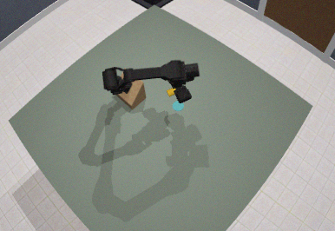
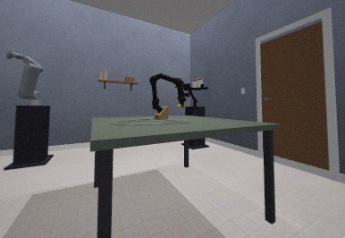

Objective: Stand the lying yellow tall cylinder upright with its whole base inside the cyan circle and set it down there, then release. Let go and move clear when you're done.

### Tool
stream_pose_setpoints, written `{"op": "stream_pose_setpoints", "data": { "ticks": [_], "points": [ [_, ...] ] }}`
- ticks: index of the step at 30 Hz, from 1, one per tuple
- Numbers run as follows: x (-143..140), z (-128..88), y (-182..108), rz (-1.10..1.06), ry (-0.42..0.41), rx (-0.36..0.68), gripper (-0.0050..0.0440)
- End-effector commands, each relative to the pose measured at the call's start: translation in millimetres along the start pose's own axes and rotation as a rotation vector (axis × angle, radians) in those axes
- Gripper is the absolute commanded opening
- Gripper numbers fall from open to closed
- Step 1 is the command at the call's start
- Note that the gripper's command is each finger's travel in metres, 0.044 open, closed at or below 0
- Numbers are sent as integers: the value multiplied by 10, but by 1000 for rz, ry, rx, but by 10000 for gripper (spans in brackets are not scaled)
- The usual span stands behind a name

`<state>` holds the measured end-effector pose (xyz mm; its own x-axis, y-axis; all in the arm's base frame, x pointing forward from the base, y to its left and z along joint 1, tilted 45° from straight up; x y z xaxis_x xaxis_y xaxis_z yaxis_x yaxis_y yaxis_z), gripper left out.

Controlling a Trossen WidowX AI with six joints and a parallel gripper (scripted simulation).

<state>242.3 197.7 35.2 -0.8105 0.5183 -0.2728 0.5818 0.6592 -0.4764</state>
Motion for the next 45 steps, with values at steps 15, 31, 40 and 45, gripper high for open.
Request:
{"op": "stream_pose_setpoints", "data": {
  "ticks": [15,31,40,45],
  "points": [
    [-99,24,-99,14,98,-124,105],
    [-157,99,-173,17,169,-215,105],
    [-183,134,-212,17,200,-263,105],
    [-201,158,-240,16,221,-299,105]
  ]
}}
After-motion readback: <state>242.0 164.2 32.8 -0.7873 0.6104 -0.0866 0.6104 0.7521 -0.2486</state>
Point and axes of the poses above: the point midway between the two fingers, 35 mm back from their tips, its own z axis out along the fingers, its own x axis across the jaws, y = z × x, the point moved 9 cm from there along -z, back along the fingers, and after that the axes turned 13 degrees about z, right-handed, at the moved point
